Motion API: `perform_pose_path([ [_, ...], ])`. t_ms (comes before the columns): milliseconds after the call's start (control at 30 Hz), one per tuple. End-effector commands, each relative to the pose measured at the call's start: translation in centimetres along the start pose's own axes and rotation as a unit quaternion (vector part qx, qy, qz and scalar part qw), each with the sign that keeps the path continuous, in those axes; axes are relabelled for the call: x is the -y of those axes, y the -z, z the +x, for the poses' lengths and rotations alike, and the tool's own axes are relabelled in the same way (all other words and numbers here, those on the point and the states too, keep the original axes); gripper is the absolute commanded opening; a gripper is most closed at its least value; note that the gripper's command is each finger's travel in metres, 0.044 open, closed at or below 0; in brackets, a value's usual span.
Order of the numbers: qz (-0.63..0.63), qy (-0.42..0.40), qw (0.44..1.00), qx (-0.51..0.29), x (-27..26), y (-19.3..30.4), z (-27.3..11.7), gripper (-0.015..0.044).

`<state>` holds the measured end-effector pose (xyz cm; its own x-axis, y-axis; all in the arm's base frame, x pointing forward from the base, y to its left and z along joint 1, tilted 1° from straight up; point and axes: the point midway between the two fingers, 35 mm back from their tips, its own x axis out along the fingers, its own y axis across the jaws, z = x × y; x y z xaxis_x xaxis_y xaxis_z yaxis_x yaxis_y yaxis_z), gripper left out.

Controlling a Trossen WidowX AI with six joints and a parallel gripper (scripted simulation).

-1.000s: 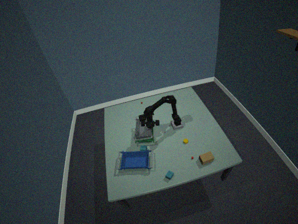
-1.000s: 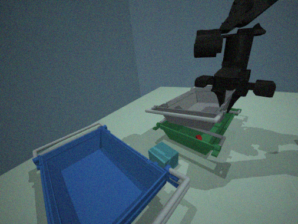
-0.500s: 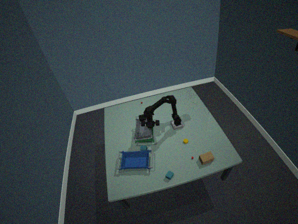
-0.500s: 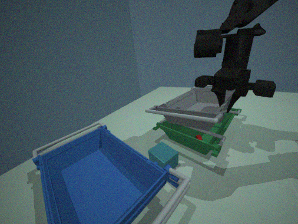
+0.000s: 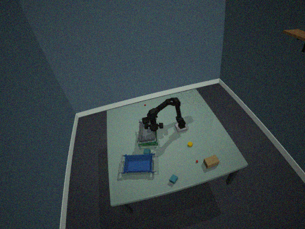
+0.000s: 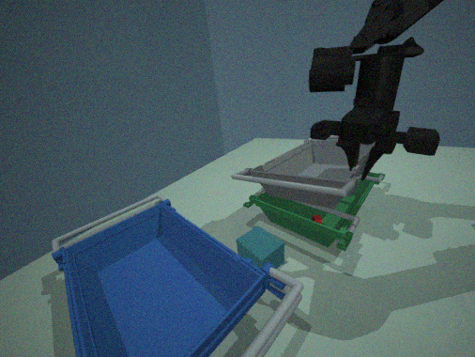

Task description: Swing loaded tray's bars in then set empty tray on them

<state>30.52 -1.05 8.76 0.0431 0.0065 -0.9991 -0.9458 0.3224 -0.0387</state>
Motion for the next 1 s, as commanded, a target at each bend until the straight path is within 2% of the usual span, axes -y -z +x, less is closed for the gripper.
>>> perform_pose_path([
  [0,0.002,-0.016,1.0,0.0,-0.7,0.0,0.5,0.0],
  [967,0.002,-0.016,1.0,0.0,-0.9,0.0,1.4,0.0],
])
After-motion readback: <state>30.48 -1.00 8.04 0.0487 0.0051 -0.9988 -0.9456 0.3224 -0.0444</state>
